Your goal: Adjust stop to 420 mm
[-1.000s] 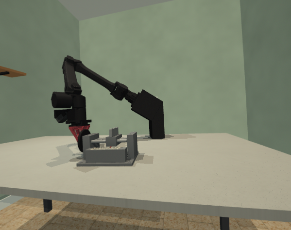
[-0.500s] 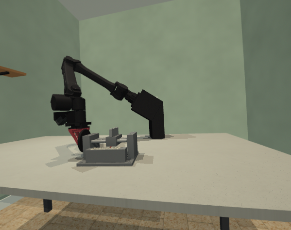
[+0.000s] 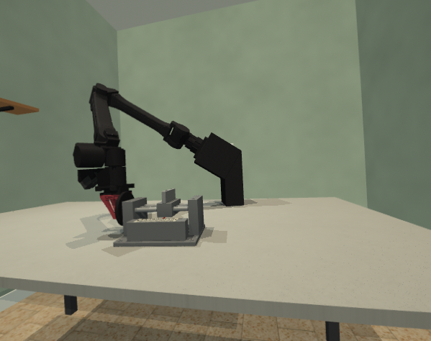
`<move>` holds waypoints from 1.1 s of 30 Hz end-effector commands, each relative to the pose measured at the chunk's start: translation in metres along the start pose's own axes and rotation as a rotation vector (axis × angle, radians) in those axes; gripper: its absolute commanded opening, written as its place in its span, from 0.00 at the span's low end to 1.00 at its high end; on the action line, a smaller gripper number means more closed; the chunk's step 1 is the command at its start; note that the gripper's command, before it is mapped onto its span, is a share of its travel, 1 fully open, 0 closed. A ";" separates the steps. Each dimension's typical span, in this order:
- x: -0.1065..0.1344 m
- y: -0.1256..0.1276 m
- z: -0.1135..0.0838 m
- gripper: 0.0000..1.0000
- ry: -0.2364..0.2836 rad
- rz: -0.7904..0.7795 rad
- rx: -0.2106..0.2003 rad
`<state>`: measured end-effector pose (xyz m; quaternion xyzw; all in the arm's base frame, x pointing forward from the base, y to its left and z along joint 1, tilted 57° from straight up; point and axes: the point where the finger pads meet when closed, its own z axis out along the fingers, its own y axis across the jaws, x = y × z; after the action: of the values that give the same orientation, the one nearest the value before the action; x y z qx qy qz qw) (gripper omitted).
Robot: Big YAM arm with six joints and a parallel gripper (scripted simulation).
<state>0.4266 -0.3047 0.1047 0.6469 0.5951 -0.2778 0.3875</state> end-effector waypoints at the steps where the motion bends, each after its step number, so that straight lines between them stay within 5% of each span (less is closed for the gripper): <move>1: -0.007 0.010 0.013 0.06 -0.009 0.011 0.004; 17: -0.005 0.012 0.014 0.06 -0.003 0.014 0.017; 22: -0.009 0.019 -0.002 0.06 -0.009 0.022 -0.011; 33: -0.009 0.020 -0.003 0.06 -0.010 0.020 -0.013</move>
<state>0.4379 -0.3112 0.1023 0.6486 0.5938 -0.2782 0.3863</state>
